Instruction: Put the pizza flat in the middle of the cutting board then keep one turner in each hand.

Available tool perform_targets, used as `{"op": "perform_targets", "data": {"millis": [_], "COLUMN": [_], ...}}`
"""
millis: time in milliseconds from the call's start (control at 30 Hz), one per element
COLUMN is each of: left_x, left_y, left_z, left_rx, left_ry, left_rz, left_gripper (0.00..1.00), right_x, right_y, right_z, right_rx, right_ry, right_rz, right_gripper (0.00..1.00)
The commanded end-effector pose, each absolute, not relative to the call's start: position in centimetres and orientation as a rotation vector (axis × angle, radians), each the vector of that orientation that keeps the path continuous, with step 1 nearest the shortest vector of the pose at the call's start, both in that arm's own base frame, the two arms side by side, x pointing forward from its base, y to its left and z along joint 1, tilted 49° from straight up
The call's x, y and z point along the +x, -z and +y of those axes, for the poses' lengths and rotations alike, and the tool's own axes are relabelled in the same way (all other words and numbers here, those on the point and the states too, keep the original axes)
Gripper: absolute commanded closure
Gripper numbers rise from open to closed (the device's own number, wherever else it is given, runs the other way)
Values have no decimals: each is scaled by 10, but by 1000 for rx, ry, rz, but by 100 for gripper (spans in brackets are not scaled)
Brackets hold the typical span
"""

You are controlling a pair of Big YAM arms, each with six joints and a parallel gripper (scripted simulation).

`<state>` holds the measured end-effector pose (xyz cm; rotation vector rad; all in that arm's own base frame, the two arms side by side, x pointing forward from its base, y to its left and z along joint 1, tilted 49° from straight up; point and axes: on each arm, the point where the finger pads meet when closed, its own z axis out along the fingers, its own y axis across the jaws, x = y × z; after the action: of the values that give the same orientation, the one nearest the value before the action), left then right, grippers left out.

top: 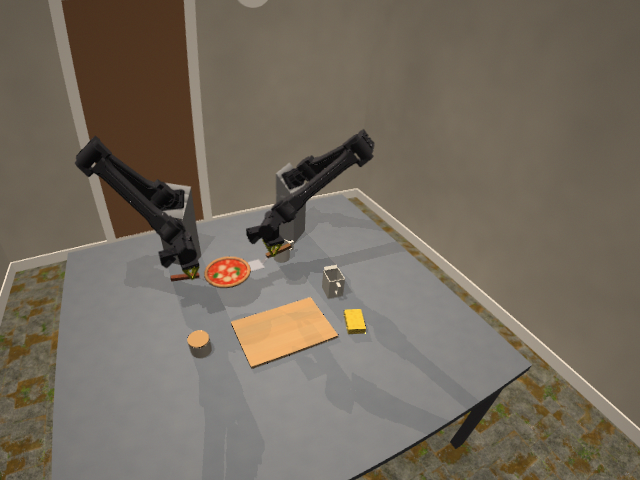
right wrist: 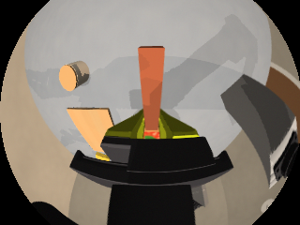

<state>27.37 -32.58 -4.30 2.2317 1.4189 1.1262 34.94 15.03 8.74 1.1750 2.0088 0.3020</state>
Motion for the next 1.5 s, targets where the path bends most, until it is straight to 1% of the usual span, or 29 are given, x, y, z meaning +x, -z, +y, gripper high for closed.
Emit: {"op": "perform_targets", "data": {"millis": [0,200,633,800,1200,1333,1467], "left_x": [290,293,329,329,364,359,379], "left_y": [21,12,-23,-19,-62,-41,-76], "left_z": [-340,-348,-350,-340,-355,-345,-356], "left_rx": [2215,2224,2208,2213,2204,2238,2208], "left_ry": [-1110,-1107,-1112,-1114,-1115,-1123,-1119], "left_rz": [1410,1399,1408,1409,1409,1406,1405], "left_gripper": [94,94,94,94,94,94,94], "right_x": [357,364,385,388,409,407,419], "right_y": [-94,-108,-115,-116,-133,-128,-137], "right_z": [170,182,218,225,262,262,278], "right_rx": [1171,1172,1168,1167,1164,1161,1161], "right_ry": [-317,-346,-328,-327,-334,-328,-325], "right_rz": [2012,2002,2013,2013,2015,2021,2013], "right_gripper": [94,94,94,94,94,94,94]}}
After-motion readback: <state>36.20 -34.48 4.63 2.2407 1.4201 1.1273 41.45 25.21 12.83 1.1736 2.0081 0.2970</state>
